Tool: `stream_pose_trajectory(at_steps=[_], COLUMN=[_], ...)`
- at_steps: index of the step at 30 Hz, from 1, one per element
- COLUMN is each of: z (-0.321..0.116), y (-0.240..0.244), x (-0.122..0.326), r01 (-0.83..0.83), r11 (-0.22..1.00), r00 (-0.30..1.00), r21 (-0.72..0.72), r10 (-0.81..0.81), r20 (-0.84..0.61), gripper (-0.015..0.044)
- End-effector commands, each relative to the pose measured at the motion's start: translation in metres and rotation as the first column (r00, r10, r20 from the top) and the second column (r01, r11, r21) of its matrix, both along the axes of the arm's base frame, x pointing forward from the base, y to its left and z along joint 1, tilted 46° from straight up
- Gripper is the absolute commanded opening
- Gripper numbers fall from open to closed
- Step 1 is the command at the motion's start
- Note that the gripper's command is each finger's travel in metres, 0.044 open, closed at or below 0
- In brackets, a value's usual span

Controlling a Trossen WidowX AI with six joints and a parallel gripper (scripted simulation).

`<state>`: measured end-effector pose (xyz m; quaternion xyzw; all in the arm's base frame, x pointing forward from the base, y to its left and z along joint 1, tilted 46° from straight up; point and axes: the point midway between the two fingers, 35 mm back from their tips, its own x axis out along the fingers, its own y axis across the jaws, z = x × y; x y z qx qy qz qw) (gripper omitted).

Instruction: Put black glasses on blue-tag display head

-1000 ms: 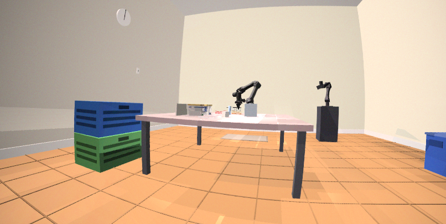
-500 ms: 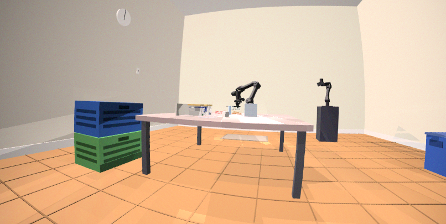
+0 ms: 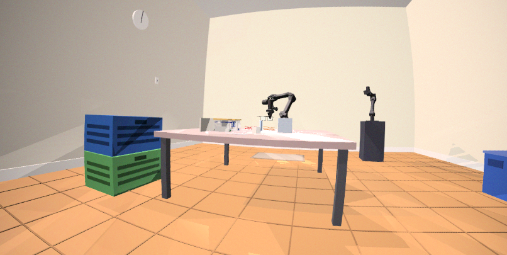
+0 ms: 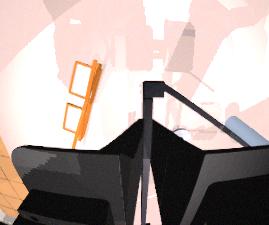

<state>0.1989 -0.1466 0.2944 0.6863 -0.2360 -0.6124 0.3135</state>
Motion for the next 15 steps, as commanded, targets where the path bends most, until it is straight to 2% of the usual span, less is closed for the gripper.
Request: stream_pose_trajectory(at_steps=[1,8,15], z=[0.0002,-0.0018,-0.0037], y=[0.0006,0.0024,0.0044], x=[0.0003,0.0024,0.0044], r01=[-0.047,-0.226,-0.398], r11=[0.999,0.974,0.917], r00=[0.997,0.947,0.834], r21=[-0.010,-0.018,0.008], r10=[0.046,0.216,0.366], r20=[-0.054,-0.237,-0.412], gripper=[0.0000,0.0000,0.0000])
